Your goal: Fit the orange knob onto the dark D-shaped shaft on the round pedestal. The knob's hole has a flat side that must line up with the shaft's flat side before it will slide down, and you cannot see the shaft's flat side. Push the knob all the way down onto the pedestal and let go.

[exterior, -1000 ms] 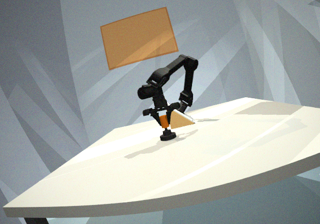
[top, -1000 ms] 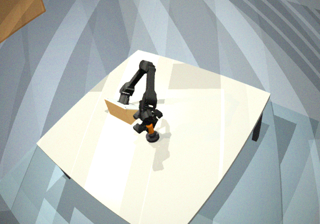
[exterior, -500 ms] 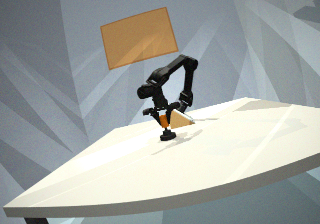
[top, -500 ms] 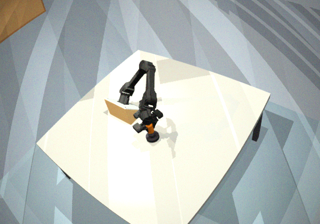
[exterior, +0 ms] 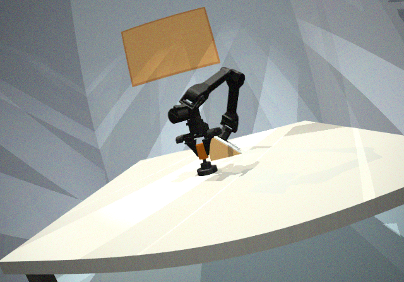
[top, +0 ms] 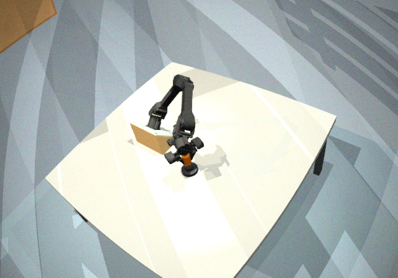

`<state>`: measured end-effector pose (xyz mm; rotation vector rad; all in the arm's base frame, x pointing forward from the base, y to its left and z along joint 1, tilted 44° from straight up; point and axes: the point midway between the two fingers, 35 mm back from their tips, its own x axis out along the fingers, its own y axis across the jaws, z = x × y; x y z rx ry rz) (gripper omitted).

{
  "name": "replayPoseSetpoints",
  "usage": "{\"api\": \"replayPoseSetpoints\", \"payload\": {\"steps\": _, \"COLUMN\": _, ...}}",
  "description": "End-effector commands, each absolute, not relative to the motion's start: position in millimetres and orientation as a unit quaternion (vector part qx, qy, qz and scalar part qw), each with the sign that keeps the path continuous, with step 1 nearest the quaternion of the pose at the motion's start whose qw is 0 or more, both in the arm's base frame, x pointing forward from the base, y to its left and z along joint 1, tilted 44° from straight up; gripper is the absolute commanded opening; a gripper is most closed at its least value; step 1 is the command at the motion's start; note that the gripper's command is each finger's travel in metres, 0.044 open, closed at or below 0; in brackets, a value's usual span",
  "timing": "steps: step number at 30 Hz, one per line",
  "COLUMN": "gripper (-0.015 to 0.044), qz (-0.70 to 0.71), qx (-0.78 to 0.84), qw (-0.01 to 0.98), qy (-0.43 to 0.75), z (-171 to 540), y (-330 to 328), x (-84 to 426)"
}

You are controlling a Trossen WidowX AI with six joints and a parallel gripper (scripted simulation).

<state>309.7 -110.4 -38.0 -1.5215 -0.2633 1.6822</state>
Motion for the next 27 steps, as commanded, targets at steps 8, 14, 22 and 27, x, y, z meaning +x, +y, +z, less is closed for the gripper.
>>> {"api": "replayPoseSetpoints", "payload": {"steps": 8, "gripper": 0.0000, "qz": 0.670, "qx": -0.604, "qw": 0.418, "qy": -0.102, "z": -40, "y": -108, "x": 309}}
{"api": "replayPoseSetpoints", "payload": {"steps": 14, "gripper": 0.0000, "qz": 0.670, "qx": -0.604, "qw": 0.418, "qy": -0.102, "z": -41, "y": -107, "x": 309}}
{"api": "replayPoseSetpoints", "payload": {"steps": 22, "gripper": 0.0000, "qz": 0.670, "qx": -0.606, "qw": 0.417, "qy": -0.104, "z": -46, "y": -100, "x": 309}}
{"api": "replayPoseSetpoints", "payload": {"steps": 27, "gripper": 0.0000, "qz": 0.670, "qx": -0.606, "qw": 0.417, "qy": -0.104, "z": -49, "y": -97, "x": 310}}
